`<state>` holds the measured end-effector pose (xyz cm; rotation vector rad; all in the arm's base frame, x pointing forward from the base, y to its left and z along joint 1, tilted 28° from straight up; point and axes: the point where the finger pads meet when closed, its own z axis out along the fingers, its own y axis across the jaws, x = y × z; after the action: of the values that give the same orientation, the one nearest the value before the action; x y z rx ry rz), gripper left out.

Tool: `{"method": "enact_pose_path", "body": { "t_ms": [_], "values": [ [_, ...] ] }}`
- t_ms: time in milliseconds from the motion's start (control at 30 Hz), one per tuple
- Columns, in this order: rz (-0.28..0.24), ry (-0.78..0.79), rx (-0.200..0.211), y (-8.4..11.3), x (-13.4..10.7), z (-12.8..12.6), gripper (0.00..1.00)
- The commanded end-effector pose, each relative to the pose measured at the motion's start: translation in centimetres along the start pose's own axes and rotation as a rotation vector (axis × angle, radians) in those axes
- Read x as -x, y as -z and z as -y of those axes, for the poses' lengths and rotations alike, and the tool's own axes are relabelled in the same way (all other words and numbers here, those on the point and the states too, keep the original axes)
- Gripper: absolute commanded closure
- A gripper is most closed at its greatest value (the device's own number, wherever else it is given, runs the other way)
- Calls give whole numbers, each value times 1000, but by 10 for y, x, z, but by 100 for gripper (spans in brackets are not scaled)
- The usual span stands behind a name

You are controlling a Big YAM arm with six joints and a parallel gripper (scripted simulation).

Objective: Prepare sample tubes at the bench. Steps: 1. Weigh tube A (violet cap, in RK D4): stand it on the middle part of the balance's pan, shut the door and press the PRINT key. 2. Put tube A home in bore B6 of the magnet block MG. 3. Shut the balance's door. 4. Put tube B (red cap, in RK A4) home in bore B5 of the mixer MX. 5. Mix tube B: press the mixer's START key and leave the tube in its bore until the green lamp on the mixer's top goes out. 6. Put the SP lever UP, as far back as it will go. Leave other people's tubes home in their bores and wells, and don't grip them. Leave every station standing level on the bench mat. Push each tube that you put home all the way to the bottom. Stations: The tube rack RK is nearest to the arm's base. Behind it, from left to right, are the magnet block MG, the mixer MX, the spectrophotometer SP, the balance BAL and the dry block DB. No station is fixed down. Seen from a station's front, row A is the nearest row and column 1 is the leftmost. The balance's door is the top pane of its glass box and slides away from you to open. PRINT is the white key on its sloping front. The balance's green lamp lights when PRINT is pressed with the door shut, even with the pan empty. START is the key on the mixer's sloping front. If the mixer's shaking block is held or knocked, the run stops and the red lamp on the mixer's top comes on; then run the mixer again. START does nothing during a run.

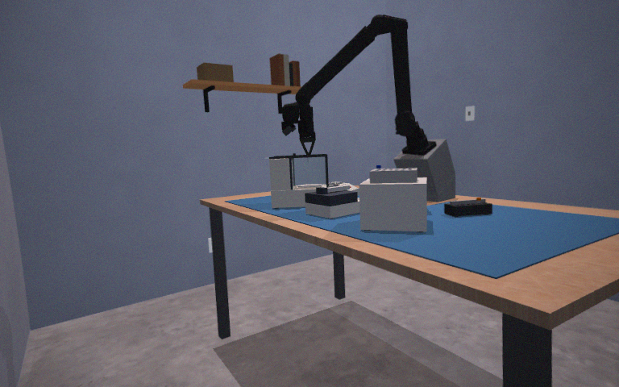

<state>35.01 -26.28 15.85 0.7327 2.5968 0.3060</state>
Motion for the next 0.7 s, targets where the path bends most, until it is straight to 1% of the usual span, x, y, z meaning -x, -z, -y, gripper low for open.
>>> {"method": "enact_pose_path", "body": {
  "t_ms": [0, 100, 133, 200, 400, 533, 600, 667],
  "values": [
    [10, -4, -2, -9, 6, -3, 91],
    [8, -5, -1, -11, 5, -3, 91],
    [33, 1, -6, -3, 8, -5, 91],
    [9, -5, -2, -16, 5, -3, 91],
    [8, -5, -1, -26, 4, -3, 91],
    [23, 1, -4, -28, 9, -4, 91],
    [7, -5, -1, -36, 4, -3, 91],
    [7, -5, -1, -36, 4, -3, 91]
  ]
}}
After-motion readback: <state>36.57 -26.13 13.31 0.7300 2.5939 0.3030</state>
